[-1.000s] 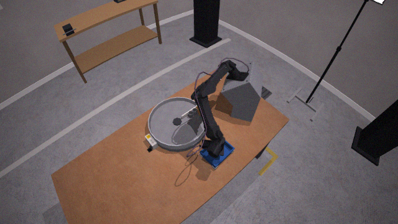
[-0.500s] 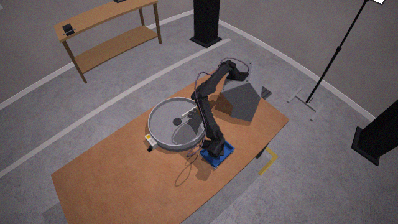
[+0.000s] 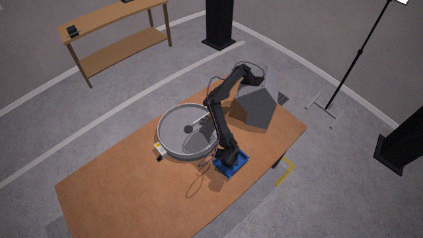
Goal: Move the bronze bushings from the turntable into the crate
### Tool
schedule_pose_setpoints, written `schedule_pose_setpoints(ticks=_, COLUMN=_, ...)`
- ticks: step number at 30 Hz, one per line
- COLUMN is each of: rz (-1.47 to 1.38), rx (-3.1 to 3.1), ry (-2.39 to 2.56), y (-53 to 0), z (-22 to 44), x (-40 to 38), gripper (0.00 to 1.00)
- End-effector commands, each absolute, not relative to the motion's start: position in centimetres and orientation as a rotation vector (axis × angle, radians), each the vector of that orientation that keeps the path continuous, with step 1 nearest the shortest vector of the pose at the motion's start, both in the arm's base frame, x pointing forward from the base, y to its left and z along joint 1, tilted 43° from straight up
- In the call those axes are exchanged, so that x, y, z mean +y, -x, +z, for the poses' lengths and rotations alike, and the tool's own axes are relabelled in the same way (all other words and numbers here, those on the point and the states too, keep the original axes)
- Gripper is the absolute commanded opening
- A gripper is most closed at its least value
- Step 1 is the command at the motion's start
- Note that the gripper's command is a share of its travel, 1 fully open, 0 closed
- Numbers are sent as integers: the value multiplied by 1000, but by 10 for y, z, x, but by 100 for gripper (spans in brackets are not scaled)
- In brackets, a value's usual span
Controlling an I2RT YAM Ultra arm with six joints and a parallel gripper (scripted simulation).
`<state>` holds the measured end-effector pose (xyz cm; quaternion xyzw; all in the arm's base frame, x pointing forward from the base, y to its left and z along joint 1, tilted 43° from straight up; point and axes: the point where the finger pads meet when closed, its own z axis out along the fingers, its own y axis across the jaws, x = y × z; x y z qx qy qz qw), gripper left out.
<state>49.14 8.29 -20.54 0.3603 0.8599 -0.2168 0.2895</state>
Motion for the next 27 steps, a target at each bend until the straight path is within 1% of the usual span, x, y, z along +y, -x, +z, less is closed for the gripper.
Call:
schedule_pose_setpoints(ticks=1, rz=-538, rx=2283, ry=-920, y=-499, z=-196, x=106, gripper=0)
schedule_pose_setpoints(ticks=13, rz=-562, rx=2301, ry=-907, y=-495, z=-202, x=103, gripper=0)
schedule_pose_setpoints(ticks=27, rz=-540, rx=2287, ry=-914, y=-501, z=-194, x=106, gripper=0)
